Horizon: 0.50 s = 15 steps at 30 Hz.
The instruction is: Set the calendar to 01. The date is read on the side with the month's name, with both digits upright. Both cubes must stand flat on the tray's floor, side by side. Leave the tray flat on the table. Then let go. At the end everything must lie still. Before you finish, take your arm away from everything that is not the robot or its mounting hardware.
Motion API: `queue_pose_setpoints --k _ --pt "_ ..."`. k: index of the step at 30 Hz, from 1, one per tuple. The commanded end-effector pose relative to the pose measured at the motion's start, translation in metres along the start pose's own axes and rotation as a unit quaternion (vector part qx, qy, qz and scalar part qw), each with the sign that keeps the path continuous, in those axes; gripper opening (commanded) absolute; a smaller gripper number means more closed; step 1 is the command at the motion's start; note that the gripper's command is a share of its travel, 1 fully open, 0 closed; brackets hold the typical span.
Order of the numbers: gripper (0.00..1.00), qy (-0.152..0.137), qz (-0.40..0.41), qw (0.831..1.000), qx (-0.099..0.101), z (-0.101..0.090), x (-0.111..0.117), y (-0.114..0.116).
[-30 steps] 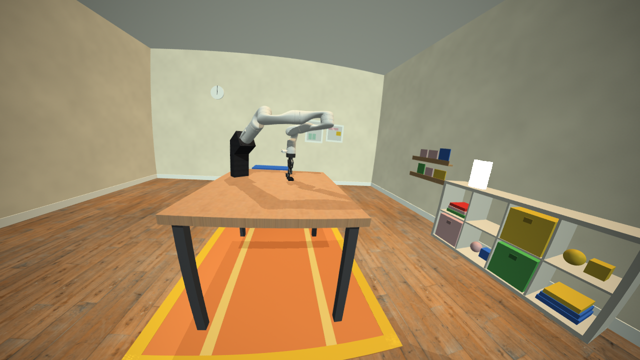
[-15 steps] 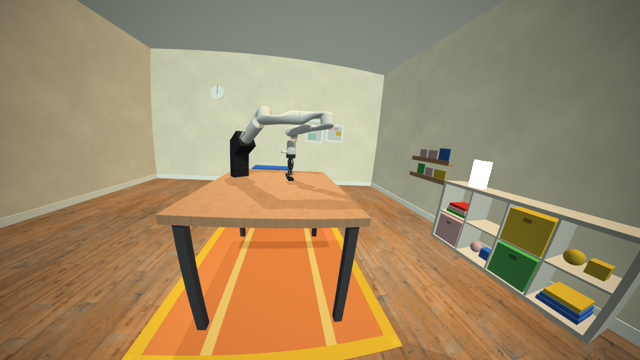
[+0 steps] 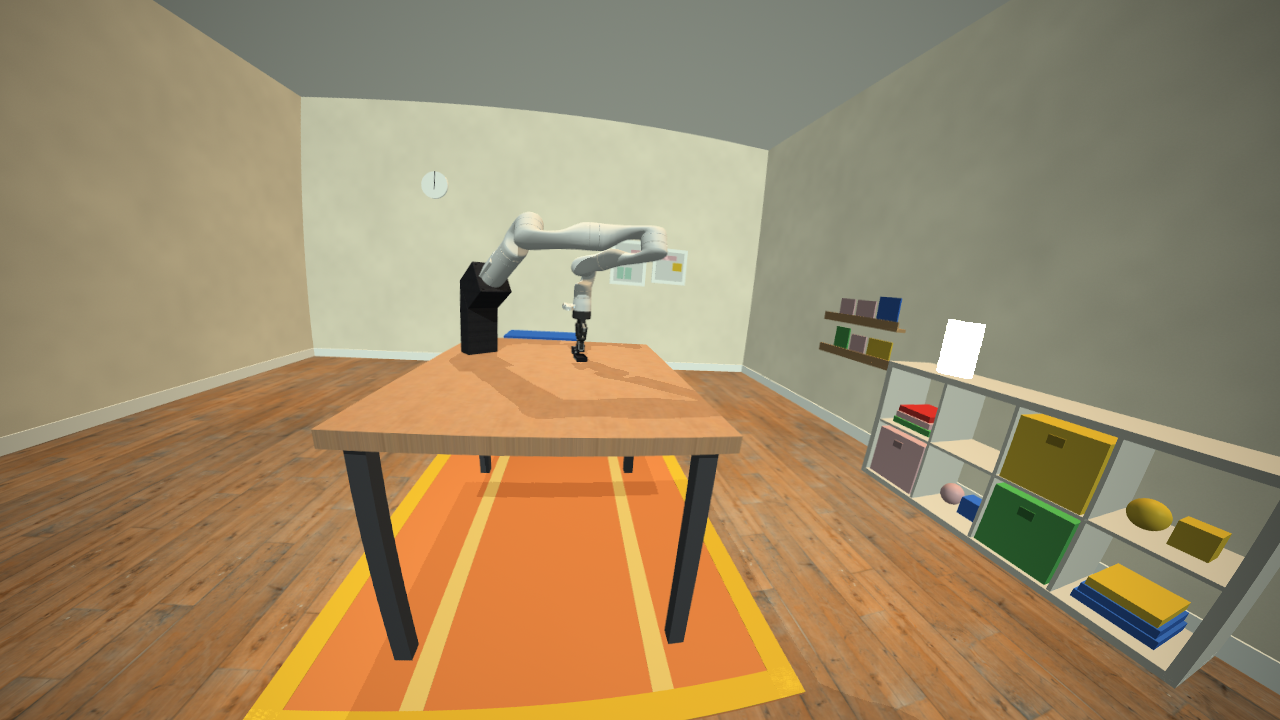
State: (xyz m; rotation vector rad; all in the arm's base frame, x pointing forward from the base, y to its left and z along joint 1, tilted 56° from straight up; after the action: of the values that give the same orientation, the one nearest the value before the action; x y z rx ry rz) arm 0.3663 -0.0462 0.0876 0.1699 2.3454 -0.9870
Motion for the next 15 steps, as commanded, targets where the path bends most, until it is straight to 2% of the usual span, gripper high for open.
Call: queue_pose_setpoints --k 1,15 --pt "0.28 0.001 0.000 1.000 0.001 0.0026 0.0008 -0.0003" --pt "0.28 0.001 0.000 1.000 0.001 0.0085 0.0008 -0.0003"
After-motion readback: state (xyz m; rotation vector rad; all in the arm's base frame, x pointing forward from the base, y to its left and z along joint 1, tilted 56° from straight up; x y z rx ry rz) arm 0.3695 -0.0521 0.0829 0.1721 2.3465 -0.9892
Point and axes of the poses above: the point where the finger pads meet when closed, its own z axis out along the fingers, its own y axis across the jaws, x = y × z, the point moved 10 cm from there along -z, back along the fingers, and after that the axes turned 12 degrees about z, right-handed, at the moved point
